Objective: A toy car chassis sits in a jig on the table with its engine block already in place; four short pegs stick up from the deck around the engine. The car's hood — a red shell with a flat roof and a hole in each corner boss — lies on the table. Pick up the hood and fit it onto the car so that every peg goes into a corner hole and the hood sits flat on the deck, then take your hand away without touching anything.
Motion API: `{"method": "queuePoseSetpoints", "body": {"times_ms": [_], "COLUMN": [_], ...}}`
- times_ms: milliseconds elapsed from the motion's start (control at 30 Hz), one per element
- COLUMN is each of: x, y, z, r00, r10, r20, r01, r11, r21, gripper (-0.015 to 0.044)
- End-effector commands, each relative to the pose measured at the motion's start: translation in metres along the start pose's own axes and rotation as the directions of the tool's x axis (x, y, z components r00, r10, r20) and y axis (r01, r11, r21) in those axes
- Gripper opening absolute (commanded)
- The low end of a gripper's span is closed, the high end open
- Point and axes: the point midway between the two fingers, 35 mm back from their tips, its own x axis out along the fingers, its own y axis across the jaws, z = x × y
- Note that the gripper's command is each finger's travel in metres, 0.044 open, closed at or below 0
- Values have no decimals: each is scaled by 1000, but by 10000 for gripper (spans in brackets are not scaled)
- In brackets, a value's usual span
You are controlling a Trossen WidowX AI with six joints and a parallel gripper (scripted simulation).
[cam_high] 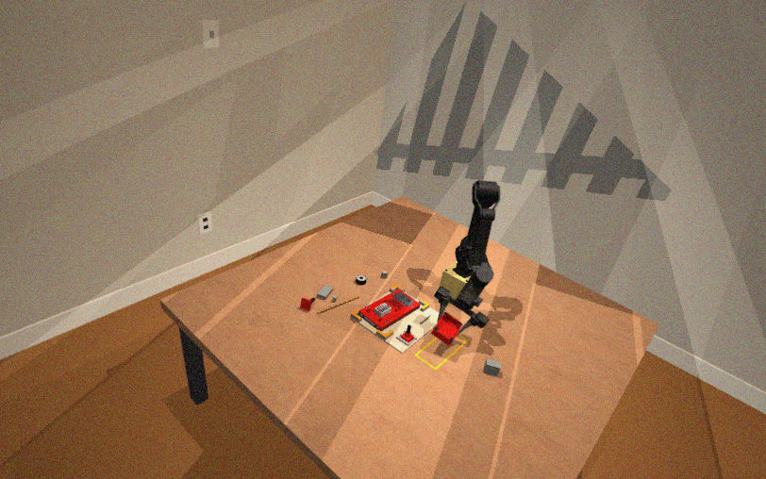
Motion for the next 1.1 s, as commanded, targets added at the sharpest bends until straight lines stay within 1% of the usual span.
{"method": "queuePoseSetpoints", "body": {"times_ms": [0, 267, 500, 767, 1067], "x": [1, 1, 1, 1, 1], "y": [0, 0, 0, 0, 0], "z": [2, 2, 2, 2, 2], "r00": [1000, 1000, 1000, 1000, 1000], "r10": [-4, -4, -4, -4, -4], "r20": [6, 6, 6, 6, 6], "r01": [5, 6, 7, 7, 7], "r11": [991, 918, 799, 605, 332], "r21": [-134, -396, -601, -796, -943], "gripper": [0, 0, 0, 0, 0]}}
